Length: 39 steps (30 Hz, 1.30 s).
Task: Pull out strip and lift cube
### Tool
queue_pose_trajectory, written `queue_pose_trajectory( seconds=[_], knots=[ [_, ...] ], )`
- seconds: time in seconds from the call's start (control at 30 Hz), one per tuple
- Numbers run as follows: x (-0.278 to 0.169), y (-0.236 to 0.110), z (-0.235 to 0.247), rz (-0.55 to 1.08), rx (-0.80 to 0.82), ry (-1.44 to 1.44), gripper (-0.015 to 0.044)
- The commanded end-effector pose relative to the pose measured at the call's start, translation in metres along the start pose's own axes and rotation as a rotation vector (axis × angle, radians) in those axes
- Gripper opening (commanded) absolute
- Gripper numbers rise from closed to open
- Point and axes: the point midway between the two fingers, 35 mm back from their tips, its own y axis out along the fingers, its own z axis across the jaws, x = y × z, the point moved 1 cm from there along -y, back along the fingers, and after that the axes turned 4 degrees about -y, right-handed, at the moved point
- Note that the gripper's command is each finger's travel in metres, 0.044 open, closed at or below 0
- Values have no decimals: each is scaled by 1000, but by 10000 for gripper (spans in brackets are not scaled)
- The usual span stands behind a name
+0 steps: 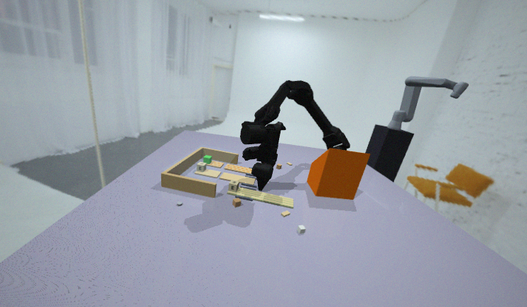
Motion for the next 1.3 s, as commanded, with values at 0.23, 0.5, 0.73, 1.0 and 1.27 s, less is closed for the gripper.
queue_pose_trajectory(
  seconds=[0.23,0.5,0.73,1.0,1.27],
  knots=[
    [38,-5,-3,-5,-4,-4,440],
    [64,-8,-4,-6,-5,-3,440],
    [87,-12,-6,-7,-5,-2,440],
    [103,-13,-8,-8,-5,-2,387],
    [104,0,-8,-8,-5,-2,250]
  ],
)
